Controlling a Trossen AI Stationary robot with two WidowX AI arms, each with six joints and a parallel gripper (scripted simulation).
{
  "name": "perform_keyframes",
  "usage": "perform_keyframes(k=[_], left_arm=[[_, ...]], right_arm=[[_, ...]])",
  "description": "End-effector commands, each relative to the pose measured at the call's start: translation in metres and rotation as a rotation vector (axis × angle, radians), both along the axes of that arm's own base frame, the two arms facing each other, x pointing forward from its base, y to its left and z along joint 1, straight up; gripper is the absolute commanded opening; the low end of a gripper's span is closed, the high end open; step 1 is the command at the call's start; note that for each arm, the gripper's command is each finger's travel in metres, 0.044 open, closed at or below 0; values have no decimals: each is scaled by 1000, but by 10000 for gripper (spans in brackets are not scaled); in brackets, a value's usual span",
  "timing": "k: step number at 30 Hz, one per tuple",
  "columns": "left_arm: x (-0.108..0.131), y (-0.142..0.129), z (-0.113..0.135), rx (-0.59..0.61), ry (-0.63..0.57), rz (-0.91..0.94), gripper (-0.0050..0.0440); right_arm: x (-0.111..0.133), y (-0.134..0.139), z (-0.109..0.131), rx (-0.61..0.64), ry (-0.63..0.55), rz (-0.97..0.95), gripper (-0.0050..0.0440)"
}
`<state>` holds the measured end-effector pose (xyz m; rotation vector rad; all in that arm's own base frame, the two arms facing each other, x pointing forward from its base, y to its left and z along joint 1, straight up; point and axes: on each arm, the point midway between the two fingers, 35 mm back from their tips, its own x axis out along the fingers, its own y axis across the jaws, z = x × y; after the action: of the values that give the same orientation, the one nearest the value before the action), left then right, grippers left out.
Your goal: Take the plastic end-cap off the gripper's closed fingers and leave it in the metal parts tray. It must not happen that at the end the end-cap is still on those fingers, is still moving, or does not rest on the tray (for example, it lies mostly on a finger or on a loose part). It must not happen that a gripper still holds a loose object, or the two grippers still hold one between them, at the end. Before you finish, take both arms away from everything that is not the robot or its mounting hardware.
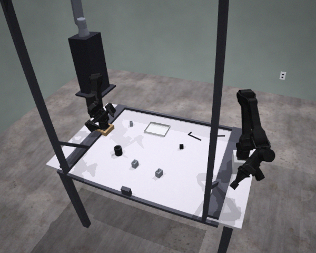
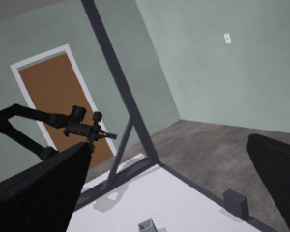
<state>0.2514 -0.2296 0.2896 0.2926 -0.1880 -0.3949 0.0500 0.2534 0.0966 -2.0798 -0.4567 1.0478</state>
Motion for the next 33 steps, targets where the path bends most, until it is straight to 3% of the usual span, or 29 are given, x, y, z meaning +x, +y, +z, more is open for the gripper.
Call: perform_keyframes(k=[1,17,33], left_arm=[[-1,1,7,-16,-11,0,440],[-1,1,7,-16,-11,0,440],[53,89,24,-124,46,151,440]], right_arm=[[-1,2,4,15,3,0,0],[-1,2,4,15,3,0,0],[0,0,0,0,0,0,0]])
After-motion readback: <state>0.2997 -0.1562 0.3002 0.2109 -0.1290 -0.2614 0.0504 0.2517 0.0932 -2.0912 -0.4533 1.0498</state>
